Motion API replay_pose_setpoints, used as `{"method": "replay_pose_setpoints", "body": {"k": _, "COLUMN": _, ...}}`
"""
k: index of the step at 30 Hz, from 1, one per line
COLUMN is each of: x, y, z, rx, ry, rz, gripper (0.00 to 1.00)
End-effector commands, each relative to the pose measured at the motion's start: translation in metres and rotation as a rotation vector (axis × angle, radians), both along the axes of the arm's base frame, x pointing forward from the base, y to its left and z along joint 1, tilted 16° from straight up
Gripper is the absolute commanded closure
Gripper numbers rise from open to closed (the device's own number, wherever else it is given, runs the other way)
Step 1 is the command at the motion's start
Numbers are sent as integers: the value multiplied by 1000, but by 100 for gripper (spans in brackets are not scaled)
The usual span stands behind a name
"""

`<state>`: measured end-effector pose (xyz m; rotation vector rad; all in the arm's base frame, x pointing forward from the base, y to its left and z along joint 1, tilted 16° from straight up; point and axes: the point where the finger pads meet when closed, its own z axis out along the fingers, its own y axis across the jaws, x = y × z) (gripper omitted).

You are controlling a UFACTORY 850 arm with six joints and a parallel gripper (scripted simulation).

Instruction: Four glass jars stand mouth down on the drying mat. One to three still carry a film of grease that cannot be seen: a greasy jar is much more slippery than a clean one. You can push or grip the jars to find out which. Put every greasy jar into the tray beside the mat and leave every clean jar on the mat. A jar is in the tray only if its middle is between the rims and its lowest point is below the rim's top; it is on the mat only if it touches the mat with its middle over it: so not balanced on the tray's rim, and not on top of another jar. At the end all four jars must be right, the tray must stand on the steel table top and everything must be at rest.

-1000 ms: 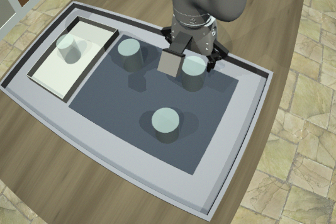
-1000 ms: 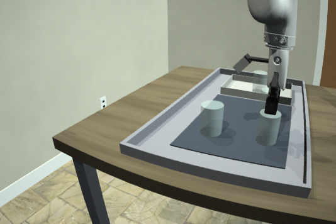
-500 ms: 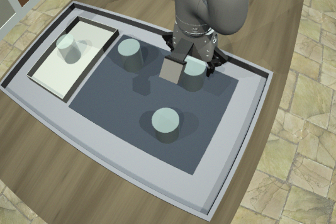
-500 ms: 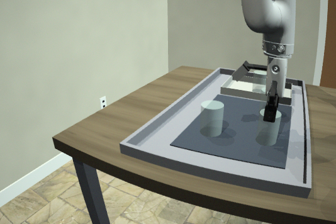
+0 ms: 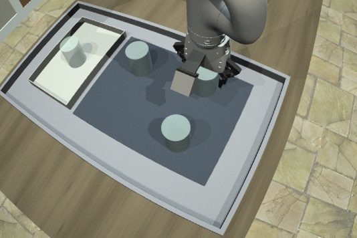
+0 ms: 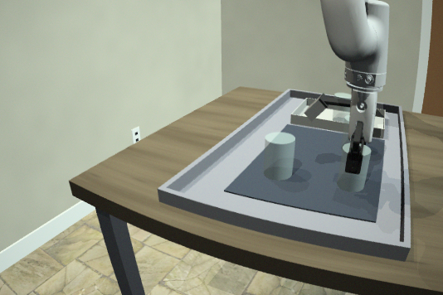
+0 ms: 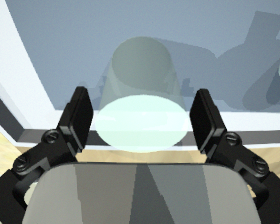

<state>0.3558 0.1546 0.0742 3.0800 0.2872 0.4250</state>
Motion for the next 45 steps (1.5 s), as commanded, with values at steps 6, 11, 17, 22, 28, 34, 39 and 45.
{"method": "replay_pose_setpoints", "body": {"k": 6, "x": 2, "y": 0, "z": -4, "rx": 8, "ry": -5, "rz": 1, "gripper": 0}}
{"method": "replay_pose_setpoints", "body": {"k": 11, "x": 2, "y": 0, "z": -4, "rx": 8, "ry": -5, "rz": 1, "gripper": 10}}
{"method": "replay_pose_setpoints", "body": {"k": 17, "x": 2, "y": 0, "z": -4, "rx": 8, "ry": -5, "rz": 1, "gripper": 10}}
{"method": "replay_pose_setpoints", "body": {"k": 22, "x": 2, "y": 0, "z": -4, "rx": 8, "ry": -5, "rz": 1, "gripper": 14}}
{"method": "replay_pose_setpoints", "body": {"k": 28, "x": 2, "y": 0, "z": -4, "rx": 8, "ry": -5, "rz": 1, "gripper": 14}}
{"method": "replay_pose_setpoints", "body": {"k": 34, "x": 2, "y": 0, "z": -4, "rx": 8, "ry": -5, "rz": 1, "gripper": 14}}
{"method": "replay_pose_setpoints", "body": {"k": 39, "x": 2, "y": 0, "z": -4, "rx": 8, "ry": -5, "rz": 1, "gripper": 17}}
{"method": "replay_pose_setpoints", "body": {"k": 45, "x": 2, "y": 0, "z": -4, "rx": 8, "ry": -5, "rz": 1, "gripper": 17}}
